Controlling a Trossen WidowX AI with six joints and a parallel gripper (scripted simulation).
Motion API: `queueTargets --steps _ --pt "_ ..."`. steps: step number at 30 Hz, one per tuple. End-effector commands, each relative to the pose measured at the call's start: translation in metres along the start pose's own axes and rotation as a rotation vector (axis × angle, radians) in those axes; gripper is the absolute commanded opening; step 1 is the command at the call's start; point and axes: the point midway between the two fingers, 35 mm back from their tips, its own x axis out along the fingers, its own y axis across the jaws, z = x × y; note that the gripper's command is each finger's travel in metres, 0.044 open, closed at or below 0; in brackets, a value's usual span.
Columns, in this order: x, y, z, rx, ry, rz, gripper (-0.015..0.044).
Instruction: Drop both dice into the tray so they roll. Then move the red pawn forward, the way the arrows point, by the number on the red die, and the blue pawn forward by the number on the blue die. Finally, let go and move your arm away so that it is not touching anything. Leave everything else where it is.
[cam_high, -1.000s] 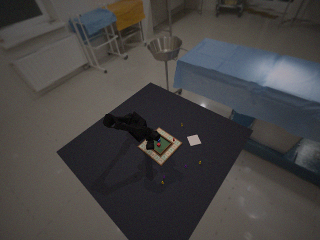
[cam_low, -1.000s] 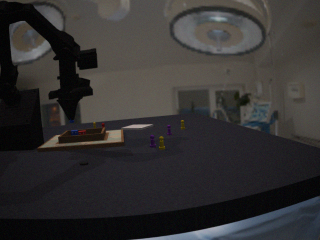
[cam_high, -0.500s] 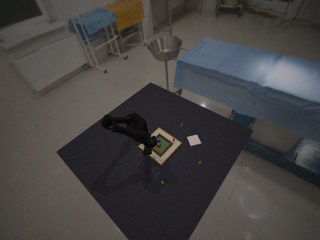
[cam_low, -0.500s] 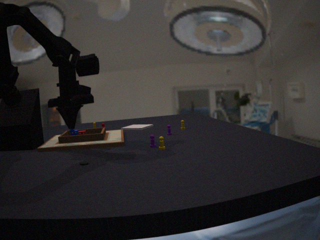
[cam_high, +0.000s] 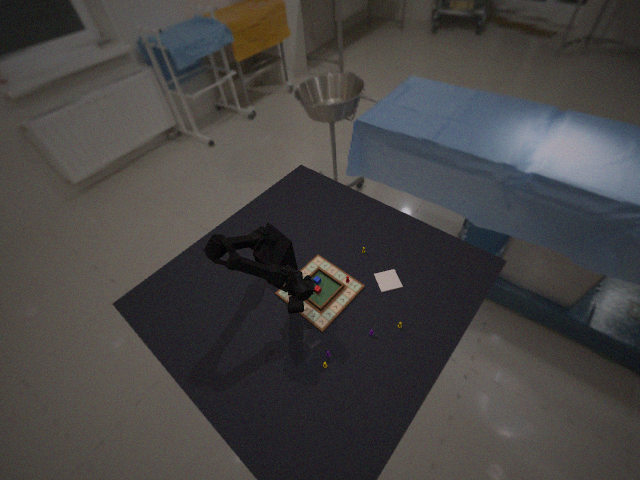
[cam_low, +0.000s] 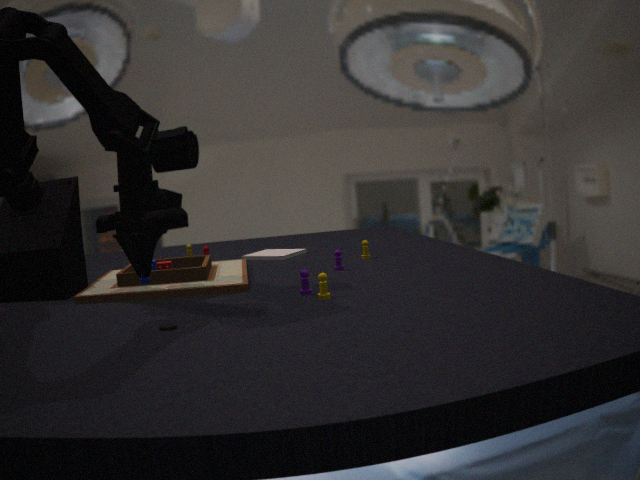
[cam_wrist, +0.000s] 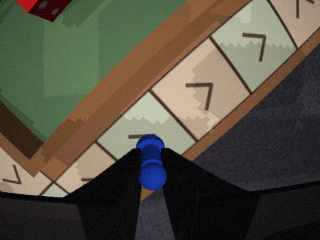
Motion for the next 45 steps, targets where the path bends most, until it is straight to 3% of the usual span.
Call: queueTargets --steps 1,5,15,19,22,27,35,45 --pt "0.007 0.002 0.000 -0.009 0.001 0.003 0.0000" --pt "0.012 0.002 0.000 -0.009 0.001 0.003 0.0000" --pt "0.006 0.000 0.000 0.000 0.002 0.000 0.0263" --pt "-0.034 -0.001 0.001 -0.007 -0.002 0.004 0.0368" --pt "-0.042 0.000 0.000 -0.008 -0.001 0.004 0.0440" --pt "-0.050 0.005 0.005 0.022 -0.009 0.007 0.0440" --pt "-0.093 0.073 0.032 0.382 -0.036 0.041 0.0440" --pt "-0.124 0.132 0.025 0.743 0.003 0.010 0.0440"
